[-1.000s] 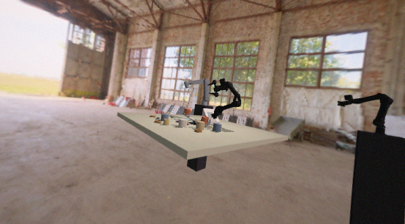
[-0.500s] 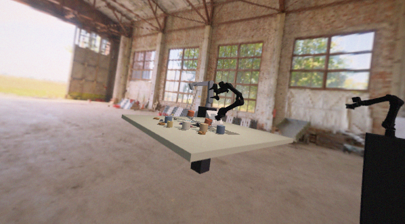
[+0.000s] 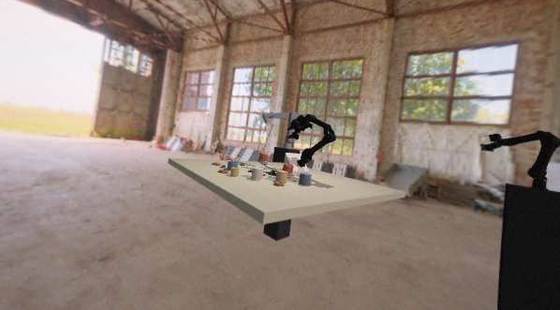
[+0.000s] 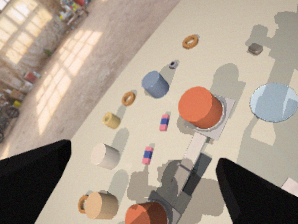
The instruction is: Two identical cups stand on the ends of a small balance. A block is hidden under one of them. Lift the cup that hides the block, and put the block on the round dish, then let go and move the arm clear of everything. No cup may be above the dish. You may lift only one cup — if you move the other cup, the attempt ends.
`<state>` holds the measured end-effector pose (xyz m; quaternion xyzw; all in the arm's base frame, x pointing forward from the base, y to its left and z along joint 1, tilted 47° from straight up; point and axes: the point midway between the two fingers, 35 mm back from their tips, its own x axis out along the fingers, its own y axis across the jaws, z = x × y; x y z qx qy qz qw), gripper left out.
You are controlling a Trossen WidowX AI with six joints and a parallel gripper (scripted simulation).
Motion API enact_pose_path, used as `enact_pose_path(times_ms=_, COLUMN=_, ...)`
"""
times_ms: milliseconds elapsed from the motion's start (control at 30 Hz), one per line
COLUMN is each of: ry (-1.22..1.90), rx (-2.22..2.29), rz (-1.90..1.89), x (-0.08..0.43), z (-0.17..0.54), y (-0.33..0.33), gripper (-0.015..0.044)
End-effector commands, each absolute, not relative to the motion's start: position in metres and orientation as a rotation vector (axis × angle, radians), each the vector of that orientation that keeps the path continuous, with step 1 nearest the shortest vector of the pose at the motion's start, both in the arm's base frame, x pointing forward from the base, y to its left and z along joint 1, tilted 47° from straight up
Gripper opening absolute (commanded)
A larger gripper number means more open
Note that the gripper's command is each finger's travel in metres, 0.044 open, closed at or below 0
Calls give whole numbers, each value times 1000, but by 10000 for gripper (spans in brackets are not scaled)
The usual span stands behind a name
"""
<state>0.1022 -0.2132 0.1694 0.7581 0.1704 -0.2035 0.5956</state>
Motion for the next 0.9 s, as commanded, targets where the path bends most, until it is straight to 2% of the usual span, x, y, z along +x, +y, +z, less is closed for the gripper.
enact_pose_path(times_ms=0, ry=463, rx=1654, rz=-390, x=106, z=159, y=-208, gripper=440)
enact_pose_path(times_ms=867, ry=589, rx=912, rz=149, x=129, z=123, y=-178, gripper=440)
